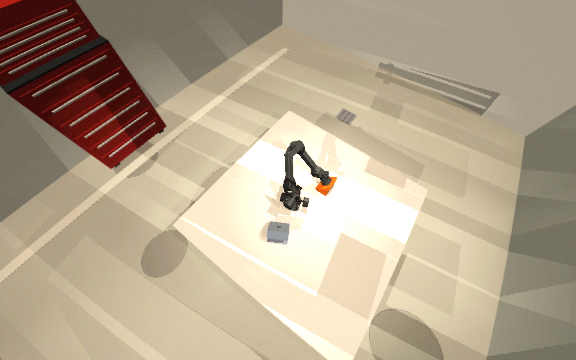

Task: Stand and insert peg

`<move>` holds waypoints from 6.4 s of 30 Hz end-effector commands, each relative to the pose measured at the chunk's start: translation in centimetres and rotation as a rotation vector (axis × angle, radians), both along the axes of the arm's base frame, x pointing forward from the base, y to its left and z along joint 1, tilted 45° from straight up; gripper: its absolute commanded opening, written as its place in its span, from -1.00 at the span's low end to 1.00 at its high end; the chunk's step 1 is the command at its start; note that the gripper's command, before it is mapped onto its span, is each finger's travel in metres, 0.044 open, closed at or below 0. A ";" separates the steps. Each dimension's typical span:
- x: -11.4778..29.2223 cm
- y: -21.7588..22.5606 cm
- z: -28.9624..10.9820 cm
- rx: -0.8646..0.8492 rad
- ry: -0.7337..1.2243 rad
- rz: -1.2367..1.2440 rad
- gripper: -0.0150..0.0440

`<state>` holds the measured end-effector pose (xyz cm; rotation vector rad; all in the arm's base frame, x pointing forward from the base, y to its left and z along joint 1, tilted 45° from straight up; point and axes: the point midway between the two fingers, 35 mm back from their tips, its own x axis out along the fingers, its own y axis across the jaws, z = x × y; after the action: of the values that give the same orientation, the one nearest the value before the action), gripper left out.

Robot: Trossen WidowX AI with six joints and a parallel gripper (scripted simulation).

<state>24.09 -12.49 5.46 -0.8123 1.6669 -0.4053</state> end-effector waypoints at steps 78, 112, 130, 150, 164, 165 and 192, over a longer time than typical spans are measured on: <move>-3.1 1.8 3.4 0.192 -0.449 0.428 -0.33; -5.2 1.9 4.5 0.277 -0.652 0.624 -0.33; -6.3 1.8 4.8 0.322 -0.758 0.727 -0.33; -7.6 1.5 5.0 0.374 -0.875 0.842 -0.33; -8.2 1.4 5.1 0.392 -0.914 0.880 -0.33; -8.2 1.4 5.1 0.392 -0.914 0.879 -0.33; -8.7 1.1 4.9 0.392 -0.916 0.867 -0.33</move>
<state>15.44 -11.37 10.35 -0.7923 0.4297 0.1646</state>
